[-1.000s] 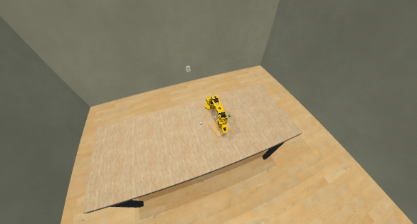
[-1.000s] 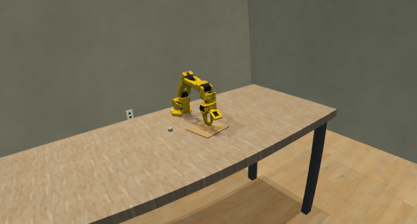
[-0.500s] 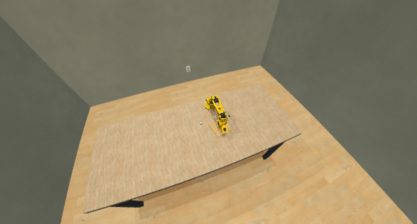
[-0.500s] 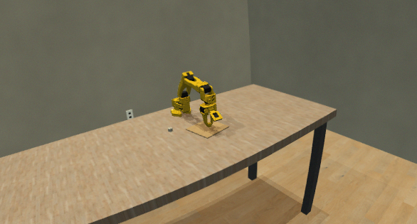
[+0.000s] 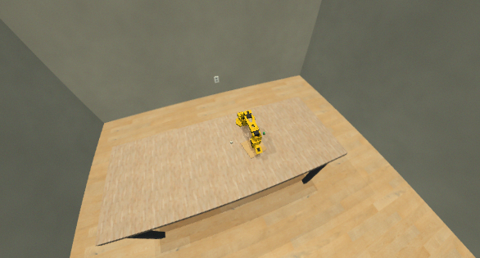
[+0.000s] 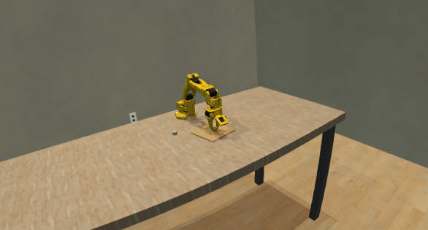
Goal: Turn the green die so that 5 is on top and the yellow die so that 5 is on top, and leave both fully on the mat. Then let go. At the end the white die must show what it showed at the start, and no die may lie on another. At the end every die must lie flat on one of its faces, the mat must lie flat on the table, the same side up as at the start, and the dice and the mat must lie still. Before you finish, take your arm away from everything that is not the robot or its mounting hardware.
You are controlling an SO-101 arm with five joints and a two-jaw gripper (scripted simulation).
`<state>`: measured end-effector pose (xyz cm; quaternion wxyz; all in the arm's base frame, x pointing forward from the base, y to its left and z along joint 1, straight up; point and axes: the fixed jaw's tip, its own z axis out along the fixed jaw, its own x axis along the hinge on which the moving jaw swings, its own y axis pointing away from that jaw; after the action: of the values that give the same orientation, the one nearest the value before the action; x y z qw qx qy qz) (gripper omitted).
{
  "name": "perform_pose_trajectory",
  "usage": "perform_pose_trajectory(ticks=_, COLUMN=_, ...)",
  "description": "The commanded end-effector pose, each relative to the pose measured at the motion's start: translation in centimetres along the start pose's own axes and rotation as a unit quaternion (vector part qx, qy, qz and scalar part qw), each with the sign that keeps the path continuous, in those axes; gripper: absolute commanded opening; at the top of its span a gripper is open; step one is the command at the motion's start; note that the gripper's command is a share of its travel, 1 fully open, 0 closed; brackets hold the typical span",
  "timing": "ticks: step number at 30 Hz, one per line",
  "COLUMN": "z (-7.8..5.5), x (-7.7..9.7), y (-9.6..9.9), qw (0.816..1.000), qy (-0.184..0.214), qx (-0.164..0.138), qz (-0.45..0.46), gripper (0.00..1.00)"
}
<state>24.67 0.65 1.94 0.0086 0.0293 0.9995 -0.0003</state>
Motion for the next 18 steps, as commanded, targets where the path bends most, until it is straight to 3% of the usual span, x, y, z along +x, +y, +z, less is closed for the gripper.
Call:
perform_pose_trajectory(ticks=1, z=-0.35, x=-0.4, y=0.3, qw=1.0, qy=-0.016, qx=-0.002, qz=-0.002, gripper=0.0)
perform_pose_trajectory(ticks=18, z=-0.02, x=-0.41, y=0.31, qw=1.0, qy=-0.016, qx=-0.002, qz=-0.002, gripper=0.0)
